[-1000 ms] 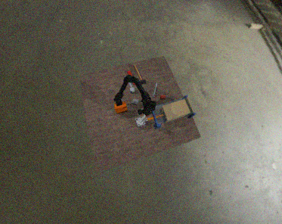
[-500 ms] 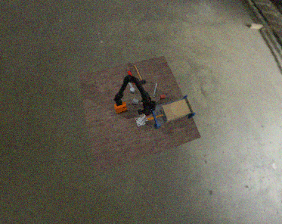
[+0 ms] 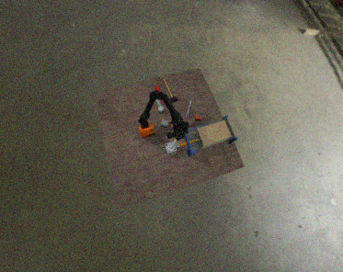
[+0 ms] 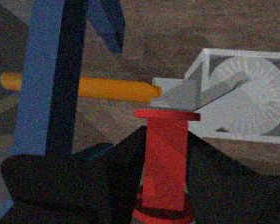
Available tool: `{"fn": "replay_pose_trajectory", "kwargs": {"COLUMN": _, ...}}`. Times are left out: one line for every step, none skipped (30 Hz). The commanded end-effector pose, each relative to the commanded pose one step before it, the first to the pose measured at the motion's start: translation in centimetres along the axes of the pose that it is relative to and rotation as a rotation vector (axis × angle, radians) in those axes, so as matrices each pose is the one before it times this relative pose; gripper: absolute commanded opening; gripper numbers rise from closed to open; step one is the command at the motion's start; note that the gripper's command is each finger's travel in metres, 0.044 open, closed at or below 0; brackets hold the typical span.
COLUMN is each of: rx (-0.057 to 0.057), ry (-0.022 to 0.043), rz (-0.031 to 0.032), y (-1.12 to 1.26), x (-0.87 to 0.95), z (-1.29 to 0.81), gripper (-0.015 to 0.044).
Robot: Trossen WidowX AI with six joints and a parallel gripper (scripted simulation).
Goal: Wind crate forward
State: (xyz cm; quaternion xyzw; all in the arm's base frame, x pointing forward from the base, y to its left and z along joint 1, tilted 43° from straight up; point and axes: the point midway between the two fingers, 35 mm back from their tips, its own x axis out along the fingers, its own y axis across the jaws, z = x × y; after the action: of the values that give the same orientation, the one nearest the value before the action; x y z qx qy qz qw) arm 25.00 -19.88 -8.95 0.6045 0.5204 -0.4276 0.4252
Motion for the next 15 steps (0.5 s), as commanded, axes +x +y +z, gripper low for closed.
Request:
{"fn": "replay_pose_trajectory", "kwargs": {"rx": 0.0062, "ry": 0.01404, "rz": -0.00707, "y": -0.533, "x": -0.013, "z": -0.768, "gripper": 0.0000}}
{"fn": "replay_pose_trajectory", "kwargs": {"rx": 0.0000, "ry": 0.00007, "rz": -0.00007, "y": -0.111, "x": -0.054, "z": -0.121, "gripper": 0.0000}}
{"fn": "replay_pose_trajectory", "kwargs": {"rx": 0.0000, "ry": 0.00004, "rz": -0.00005, "y": -0.069, "x": -0.033, "z": -0.075, "gripper": 0.0000}}
{"fn": "replay_pose_trajectory", "kwargs": {"rx": 0.0000, "ry": 0.00007, "rz": -0.00008, "y": -0.125, "x": -0.057, "z": -0.127, "gripper": 0.0000}}
{"fn": "replay_pose_trajectory", "kwargs": {"rx": 0.0000, "ry": 0.00004, "rz": -0.00005, "y": -0.076, "x": -0.034, "z": -0.078, "gripper": 0.0000}}
{"fn": "replay_pose_trajectory", "kwargs": {"rx": 0.0000, "ry": 0.00007, "rz": -0.00009, "y": -0.137, "x": -0.059, "z": -0.131, "gripper": 0.0000}}
{"fn": "replay_pose_trajectory", "kwargs": {"rx": 0.0000, "ry": 0.00004, "rz": -0.00005, "y": -0.082, "x": -0.035, "z": -0.079, "gripper": 0.0000}}
{"fn": "replay_pose_trajectory", "kwargs": {"rx": 0.0000, "ry": 0.00007, "rz": -0.00009, "y": -0.142, "x": -0.058, "z": -0.128, "gripper": 0.0000}}
{"fn": "replay_pose_trajectory", "kwargs": {"rx": 0.0000, "ry": 0.00004, "rz": -0.00005, "y": -0.084, "x": -0.033, "z": -0.076, "gripper": 0.0000}}
{"fn": "replay_pose_trajectory", "kwargs": {"rx": 0.0000, "ry": 0.00006, "rz": -0.00009, "y": -0.146, "x": -0.056, "z": -0.124, "gripper": 0.0000}}
{"fn": "replay_pose_trajectory", "kwargs": {"rx": 0.0000, "ry": 0.00004, "rz": -0.00005, "y": -0.087, "x": -0.032, "z": -0.073, "gripper": 0.0000}}
{"fn": "replay_pose_trajectory", "kwargs": {"rx": 0.0000, "ry": 0.00006, "rz": -0.00009, "y": -0.151, "x": -0.054, "z": -0.119, "gripper": 0.0000}}
{"fn": "replay_pose_trajectory", "kwargs": {"rx": 0.0000, "ry": 0.00004, "rz": -0.00005, "y": -0.089, "x": -0.031, "z": -0.071, "gripper": 0.0000}}
{"fn": "replay_pose_trajectory", "kwargs": {"rx": 0.0000, "ry": 0.00006, "rz": -0.00009, "y": -0.155, "x": -0.052, "z": -0.115, "gripper": 0.0000}}
{"fn": "replay_pose_trajectory", "kwargs": {"rx": 0.0000, "ry": 0.00003, "rz": -0.00005, "y": -0.092, "x": -0.030, "z": -0.068, "gripper": 0.0000}}
